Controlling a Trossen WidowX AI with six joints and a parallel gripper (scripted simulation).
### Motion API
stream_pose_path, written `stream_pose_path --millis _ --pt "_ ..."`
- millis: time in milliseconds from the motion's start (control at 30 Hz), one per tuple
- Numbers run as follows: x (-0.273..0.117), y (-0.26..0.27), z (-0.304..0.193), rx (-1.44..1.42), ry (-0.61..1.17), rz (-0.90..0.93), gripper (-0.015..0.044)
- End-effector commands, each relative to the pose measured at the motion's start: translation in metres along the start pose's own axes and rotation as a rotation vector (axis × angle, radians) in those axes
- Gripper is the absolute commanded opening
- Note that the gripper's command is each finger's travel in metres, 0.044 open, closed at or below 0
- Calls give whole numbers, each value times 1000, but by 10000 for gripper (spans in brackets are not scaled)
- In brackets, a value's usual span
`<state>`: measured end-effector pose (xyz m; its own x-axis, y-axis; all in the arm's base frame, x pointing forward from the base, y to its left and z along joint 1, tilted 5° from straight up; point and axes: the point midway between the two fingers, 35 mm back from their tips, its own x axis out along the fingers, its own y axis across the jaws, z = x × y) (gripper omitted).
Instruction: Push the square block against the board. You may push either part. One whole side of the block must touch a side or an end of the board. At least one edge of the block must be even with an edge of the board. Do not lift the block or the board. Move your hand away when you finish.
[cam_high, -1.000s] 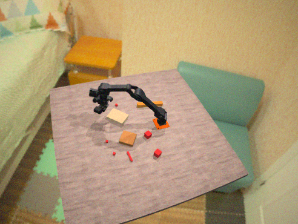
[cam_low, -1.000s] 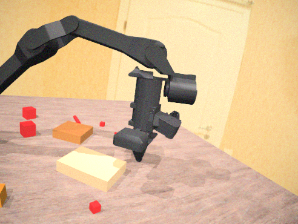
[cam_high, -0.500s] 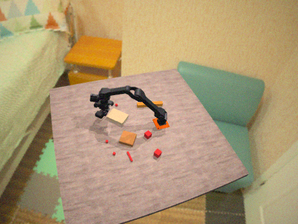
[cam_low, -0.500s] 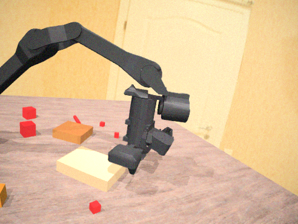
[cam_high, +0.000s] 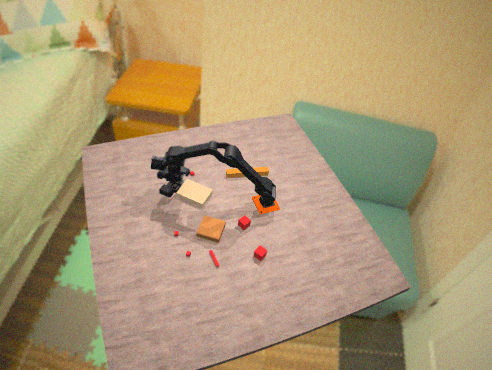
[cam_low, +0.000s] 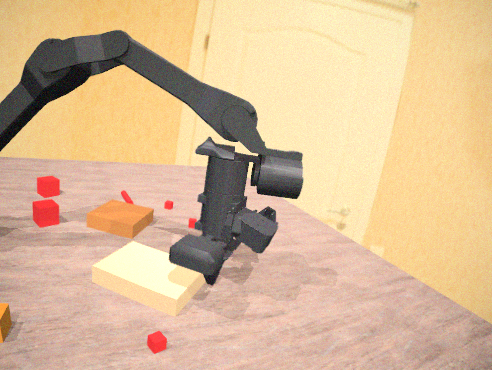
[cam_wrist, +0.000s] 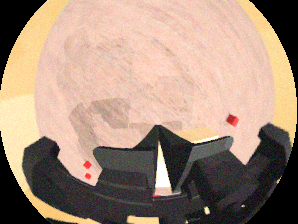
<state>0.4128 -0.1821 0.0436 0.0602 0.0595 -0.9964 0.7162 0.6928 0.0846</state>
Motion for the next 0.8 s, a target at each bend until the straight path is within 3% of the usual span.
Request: stream_pose_path --millis 0,767 --pt "1 0 -6 6 7 -4 0" --pt "1 1 -31 6 9 -4 0"
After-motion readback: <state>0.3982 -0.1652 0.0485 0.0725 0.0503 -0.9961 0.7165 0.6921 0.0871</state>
